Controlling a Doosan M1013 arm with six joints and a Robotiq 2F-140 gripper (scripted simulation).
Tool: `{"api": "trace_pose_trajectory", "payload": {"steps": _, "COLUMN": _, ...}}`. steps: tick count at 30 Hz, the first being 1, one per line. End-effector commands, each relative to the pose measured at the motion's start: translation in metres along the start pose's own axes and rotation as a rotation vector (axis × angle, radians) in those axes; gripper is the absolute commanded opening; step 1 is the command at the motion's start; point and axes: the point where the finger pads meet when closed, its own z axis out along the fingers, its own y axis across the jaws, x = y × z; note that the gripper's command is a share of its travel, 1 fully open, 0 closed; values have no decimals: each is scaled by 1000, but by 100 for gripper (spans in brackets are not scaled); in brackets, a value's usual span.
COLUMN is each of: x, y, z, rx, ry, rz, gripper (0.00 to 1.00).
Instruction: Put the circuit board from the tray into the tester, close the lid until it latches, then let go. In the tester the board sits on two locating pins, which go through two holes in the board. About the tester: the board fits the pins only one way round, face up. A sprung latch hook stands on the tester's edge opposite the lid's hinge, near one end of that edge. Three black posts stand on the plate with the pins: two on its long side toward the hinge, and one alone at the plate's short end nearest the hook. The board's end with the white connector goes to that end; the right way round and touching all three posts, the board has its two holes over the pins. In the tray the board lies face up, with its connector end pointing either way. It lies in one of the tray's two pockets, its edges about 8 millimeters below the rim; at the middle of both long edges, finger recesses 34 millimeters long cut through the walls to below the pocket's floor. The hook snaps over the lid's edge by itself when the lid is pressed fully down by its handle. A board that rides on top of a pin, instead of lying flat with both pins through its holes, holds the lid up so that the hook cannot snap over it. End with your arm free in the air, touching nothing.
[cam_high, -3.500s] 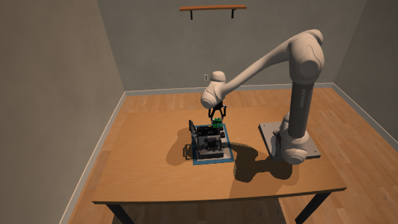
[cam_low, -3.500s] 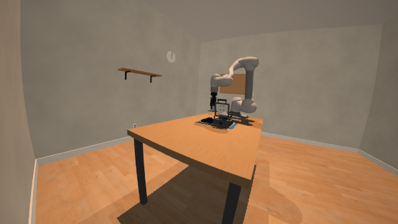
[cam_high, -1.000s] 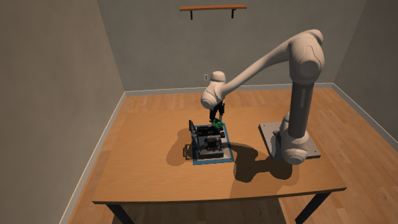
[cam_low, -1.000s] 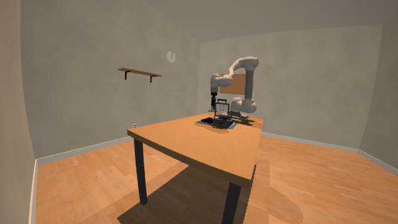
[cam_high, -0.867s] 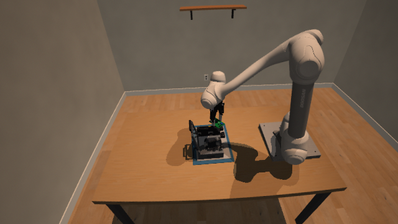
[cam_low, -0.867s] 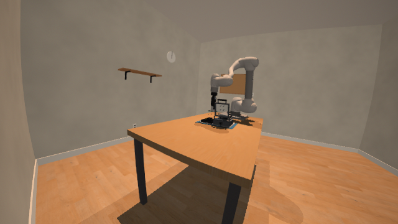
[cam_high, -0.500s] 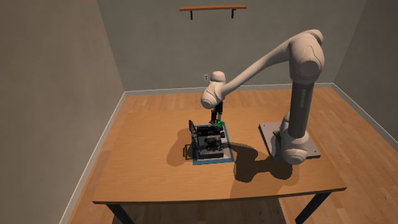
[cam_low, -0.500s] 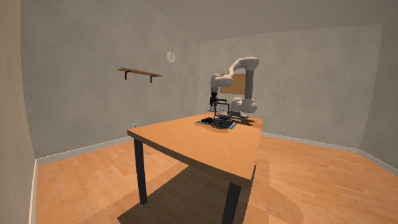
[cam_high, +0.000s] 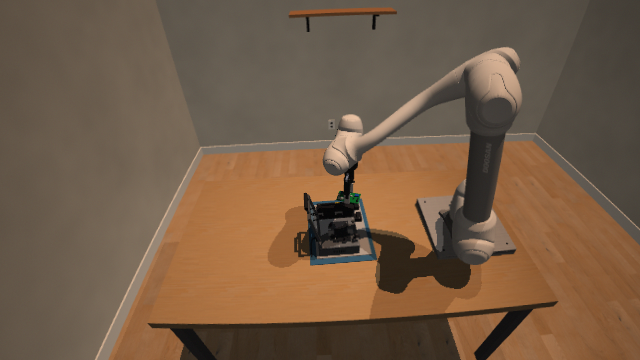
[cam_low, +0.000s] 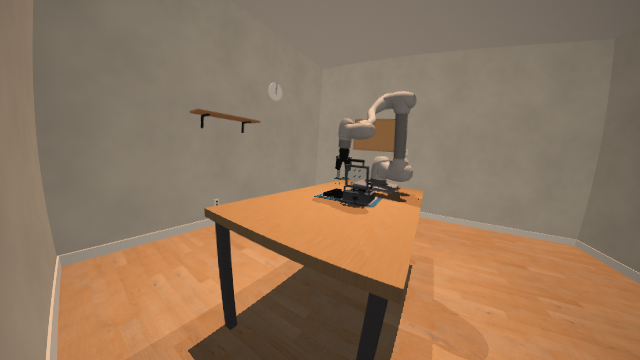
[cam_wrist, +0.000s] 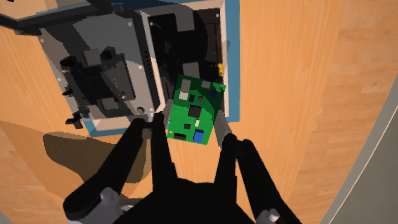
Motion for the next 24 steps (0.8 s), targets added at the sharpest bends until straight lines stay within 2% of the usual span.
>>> {"api": "trace_pose_trajectory", "payload": {"steps": 1, "x": 0, "y": 0, "z": 0, "rx": 7, "ry": 1, "rz": -97, "gripper": 46}}
{"api": "trace_pose_trajectory", "payload": {"steps": 24, "x": 0, "y": 0, "z": 0, "rx": 6, "ry": 2, "rz": -627, "gripper": 46}}
